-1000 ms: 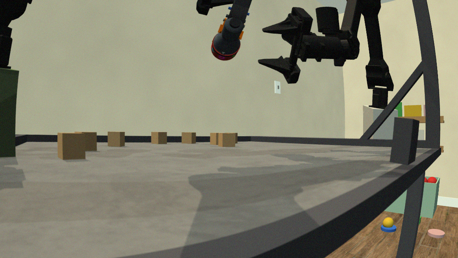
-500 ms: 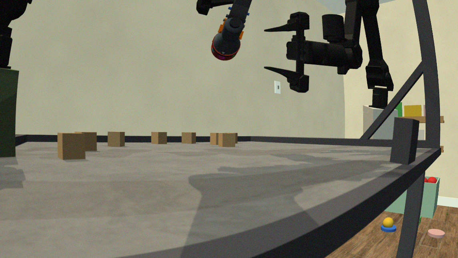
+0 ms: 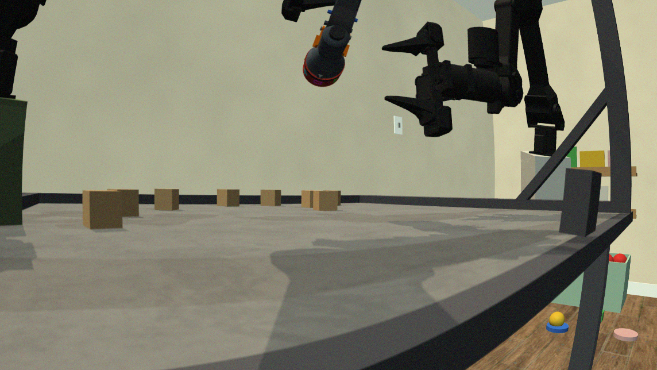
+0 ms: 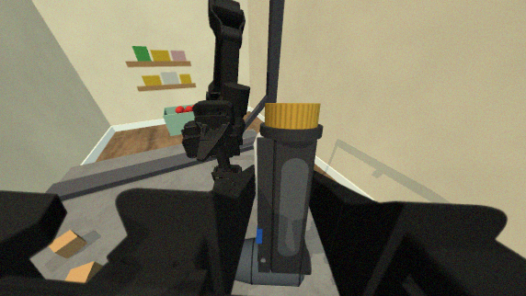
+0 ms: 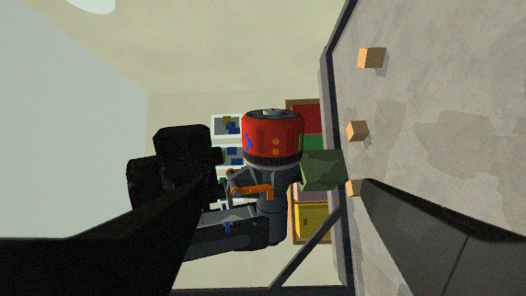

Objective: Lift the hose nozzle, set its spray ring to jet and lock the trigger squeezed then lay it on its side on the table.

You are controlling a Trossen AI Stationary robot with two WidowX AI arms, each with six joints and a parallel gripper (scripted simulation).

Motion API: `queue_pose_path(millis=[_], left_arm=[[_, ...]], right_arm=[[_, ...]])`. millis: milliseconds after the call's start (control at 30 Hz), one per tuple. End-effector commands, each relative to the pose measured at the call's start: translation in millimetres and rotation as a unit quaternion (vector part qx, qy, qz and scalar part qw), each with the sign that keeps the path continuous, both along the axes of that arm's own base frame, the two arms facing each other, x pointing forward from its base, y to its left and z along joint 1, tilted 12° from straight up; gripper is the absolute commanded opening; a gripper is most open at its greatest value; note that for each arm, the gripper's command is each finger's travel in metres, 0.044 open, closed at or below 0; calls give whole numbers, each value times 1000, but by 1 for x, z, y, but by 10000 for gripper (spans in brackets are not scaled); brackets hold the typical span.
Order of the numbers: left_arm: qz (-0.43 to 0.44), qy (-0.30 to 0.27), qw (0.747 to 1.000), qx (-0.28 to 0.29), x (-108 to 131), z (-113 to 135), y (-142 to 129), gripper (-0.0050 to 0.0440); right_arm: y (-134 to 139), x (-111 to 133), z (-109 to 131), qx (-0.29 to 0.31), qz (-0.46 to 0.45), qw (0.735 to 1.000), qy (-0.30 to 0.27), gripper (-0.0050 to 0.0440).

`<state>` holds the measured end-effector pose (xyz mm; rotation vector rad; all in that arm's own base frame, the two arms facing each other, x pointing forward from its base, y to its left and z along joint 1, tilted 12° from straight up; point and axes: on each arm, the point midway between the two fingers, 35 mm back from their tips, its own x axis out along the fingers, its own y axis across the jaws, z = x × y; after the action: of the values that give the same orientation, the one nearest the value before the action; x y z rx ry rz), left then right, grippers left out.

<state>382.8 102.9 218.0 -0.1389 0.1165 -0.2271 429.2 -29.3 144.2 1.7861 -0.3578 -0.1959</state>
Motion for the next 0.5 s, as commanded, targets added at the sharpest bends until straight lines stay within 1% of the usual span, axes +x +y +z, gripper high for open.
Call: queue_pose_path(millis=[0, 467], left_arm=[[2, -24, 1000, 17, 0, 19, 1, 167], [2, -24, 1000, 17, 0, 19, 1, 167]], right_arm=[[-2, 5, 2, -3, -1, 1000, -1, 407], [-8, 21, 5, -2, -1, 1000, -3, 407]])
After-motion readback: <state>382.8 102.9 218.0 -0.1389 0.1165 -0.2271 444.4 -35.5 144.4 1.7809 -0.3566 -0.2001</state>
